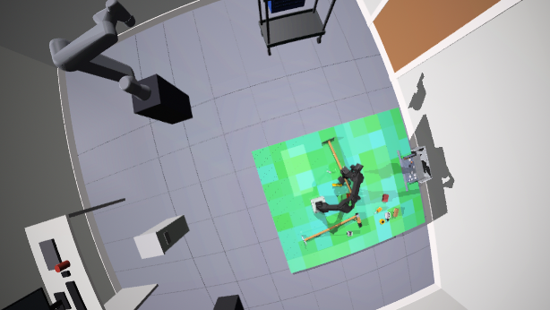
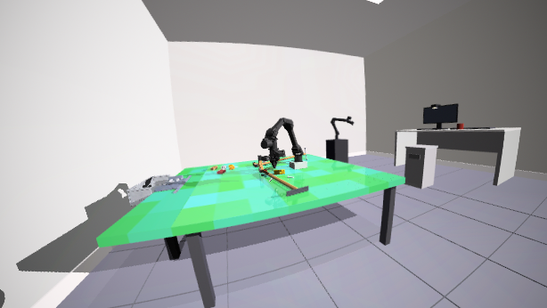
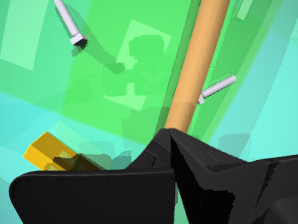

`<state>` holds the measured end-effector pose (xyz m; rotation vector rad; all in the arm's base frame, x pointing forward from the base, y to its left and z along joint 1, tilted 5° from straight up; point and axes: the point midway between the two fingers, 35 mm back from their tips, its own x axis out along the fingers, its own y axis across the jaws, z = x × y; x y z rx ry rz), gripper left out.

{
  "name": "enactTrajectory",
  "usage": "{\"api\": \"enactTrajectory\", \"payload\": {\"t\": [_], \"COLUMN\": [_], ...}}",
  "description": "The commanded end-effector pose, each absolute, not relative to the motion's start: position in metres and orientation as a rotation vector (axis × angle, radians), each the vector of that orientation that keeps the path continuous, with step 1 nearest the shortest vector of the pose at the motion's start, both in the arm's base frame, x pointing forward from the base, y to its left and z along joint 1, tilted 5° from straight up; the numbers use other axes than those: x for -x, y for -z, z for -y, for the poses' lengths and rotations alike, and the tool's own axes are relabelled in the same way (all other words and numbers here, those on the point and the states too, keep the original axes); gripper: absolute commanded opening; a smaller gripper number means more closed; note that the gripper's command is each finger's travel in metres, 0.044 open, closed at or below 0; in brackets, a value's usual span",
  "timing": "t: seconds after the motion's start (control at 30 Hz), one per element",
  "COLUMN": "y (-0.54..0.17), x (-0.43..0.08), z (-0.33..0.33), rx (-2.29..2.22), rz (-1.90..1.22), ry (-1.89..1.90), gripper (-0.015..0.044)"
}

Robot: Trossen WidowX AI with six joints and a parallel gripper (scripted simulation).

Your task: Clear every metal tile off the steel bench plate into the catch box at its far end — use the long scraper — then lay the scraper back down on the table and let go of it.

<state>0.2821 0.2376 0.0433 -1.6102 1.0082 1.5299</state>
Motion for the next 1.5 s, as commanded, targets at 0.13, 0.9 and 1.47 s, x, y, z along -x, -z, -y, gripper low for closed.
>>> {"api": "enactTrajectory", "payload": {"t": [0.13,0.9,1.47], "y": [-0.078,-0.132,-0.090], "x": [-0.281,-0.241,-0.248], "z": [-0.239,-0.233,-0.236], "rx": [1.606,1.461,1.447], "rz": [-1.002,-1.115,-1.124], "ry": [-1.522,-1.380,-1.365], "gripper": [0.0000,0.0000,0.0000]}}
